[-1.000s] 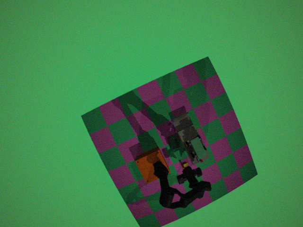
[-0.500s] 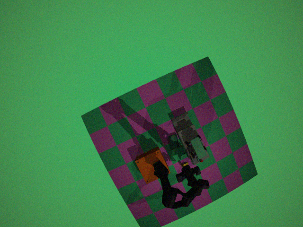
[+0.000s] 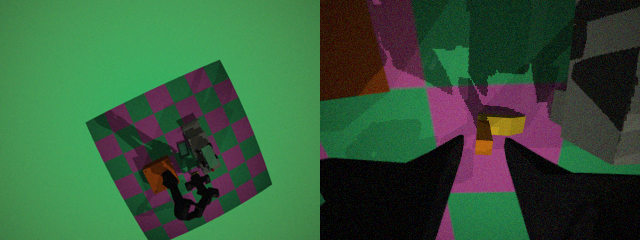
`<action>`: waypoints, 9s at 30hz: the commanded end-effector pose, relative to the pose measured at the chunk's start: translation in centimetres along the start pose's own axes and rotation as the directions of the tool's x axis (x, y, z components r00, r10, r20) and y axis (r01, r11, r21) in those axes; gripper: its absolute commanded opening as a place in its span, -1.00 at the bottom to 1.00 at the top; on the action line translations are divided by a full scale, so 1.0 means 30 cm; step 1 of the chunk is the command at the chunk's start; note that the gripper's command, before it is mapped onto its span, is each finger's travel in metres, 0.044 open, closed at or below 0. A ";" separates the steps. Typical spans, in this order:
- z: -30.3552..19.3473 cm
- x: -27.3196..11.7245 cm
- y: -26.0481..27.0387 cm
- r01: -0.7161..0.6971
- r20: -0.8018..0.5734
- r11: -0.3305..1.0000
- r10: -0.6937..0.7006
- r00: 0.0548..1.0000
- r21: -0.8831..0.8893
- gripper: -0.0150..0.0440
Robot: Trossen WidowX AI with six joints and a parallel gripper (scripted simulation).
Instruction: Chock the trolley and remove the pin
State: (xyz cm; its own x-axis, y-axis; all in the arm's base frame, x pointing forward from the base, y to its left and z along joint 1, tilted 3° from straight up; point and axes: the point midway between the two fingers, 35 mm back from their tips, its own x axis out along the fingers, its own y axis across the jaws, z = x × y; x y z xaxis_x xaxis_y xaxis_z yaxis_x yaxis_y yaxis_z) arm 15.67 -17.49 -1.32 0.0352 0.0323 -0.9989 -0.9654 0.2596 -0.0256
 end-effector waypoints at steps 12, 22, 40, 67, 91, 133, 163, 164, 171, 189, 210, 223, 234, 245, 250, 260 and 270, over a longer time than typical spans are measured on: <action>0.000 0.059 0.002 -0.002 -0.003 1.000 0.002 1.000 0.004 0.15; 0.000 0.084 0.001 0.000 0.000 1.000 0.000 1.000 0.000 0.06; 0.004 0.015 0.006 -0.002 -0.002 1.000 0.002 1.000 0.003 -0.49; 0.015 -0.259 0.016 -0.002 -0.003 1.000 0.002 1.000 0.004 -0.49; 0.000 -0.407 0.000 -0.001 -0.004 1.000 0.001 1.000 0.027 -0.49; -0.001 -0.407 0.001 0.002 -0.002 0.121 -0.001 1.000 0.993 -0.49; 0.254 -0.389 -0.041 -0.006 0.006 0.098 -0.003 1.000 0.995 -0.49; 0.266 -0.388 -0.043 -0.006 0.006 0.098 -0.003 1.000 0.995 -0.49; 0.349 -0.383 -0.055 -0.009 0.009 0.098 -0.004 1.000 0.995 -0.49; 0.563 -0.370 -0.081 -0.015 0.016 0.098 -0.005 1.000 0.995 -0.49; 0.815 -0.351 -0.102 -0.023 0.024 0.098 -0.005 1.000 0.995 -0.49; 0.980 -0.352 -0.128 -0.028 0.029 0.098 -0.006 1.000 0.995 -0.49; 1.041 -0.357 -0.139 0.079 -0.078 0.097 -0.016 0.997 0.992 -0.49; 1.051 -0.341 -0.194 0.083 -0.081 0.097 -0.018 0.997 0.992 -0.49; 1.058 -0.336 -0.228 0.083 -0.081 0.097 -0.019 0.997 0.992 -0.49; 1.056 -0.286 -0.233 0.083 -0.081 0.097 -0.019 0.997 0.992 -0.49; 1.052 -0.200 -0.238 0.083 -0.081 0.097 -0.019 0.997 0.992 -0.49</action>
State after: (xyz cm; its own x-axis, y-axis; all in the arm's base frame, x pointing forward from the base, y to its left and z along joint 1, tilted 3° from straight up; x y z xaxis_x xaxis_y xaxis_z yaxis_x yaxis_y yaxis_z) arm 30.48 11.06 7.02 0.0310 -0.0477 -0.9984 0.1695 0.9846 -0.0417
